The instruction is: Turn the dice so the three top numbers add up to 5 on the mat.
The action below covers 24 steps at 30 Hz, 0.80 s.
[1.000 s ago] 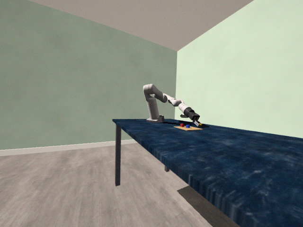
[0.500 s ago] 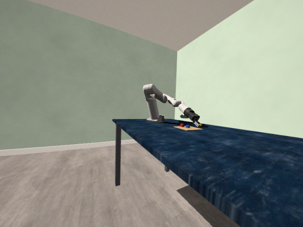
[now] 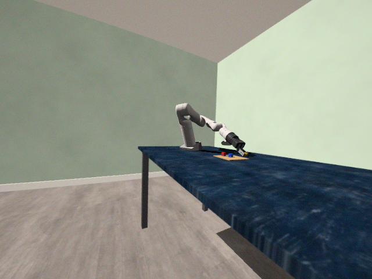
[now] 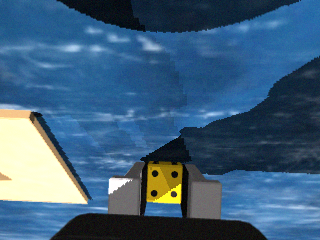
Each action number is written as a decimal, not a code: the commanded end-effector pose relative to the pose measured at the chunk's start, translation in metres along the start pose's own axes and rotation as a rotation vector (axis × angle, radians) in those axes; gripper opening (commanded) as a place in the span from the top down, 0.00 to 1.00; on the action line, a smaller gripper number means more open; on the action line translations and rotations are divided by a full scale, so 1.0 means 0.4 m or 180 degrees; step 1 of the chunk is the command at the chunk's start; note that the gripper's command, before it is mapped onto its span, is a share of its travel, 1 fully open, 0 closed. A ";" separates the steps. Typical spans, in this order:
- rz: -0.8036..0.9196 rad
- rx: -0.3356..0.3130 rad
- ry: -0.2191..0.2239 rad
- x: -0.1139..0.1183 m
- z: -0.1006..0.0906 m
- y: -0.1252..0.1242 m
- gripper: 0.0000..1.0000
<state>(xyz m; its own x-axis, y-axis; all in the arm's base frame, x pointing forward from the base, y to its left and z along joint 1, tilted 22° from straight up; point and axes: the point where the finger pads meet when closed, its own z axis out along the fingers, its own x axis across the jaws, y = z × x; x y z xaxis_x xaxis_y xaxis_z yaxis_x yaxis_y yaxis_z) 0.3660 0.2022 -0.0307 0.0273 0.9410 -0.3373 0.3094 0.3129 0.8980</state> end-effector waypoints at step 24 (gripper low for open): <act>0.0003 -0.0002 0.0001 0.001 -0.001 0.001 0.42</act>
<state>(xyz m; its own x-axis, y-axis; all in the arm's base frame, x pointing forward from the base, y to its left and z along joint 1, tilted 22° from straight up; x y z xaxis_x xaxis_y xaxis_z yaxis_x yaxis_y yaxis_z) 0.3660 0.2022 -0.0307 0.0273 0.9410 -0.3373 0.3094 0.3129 0.8980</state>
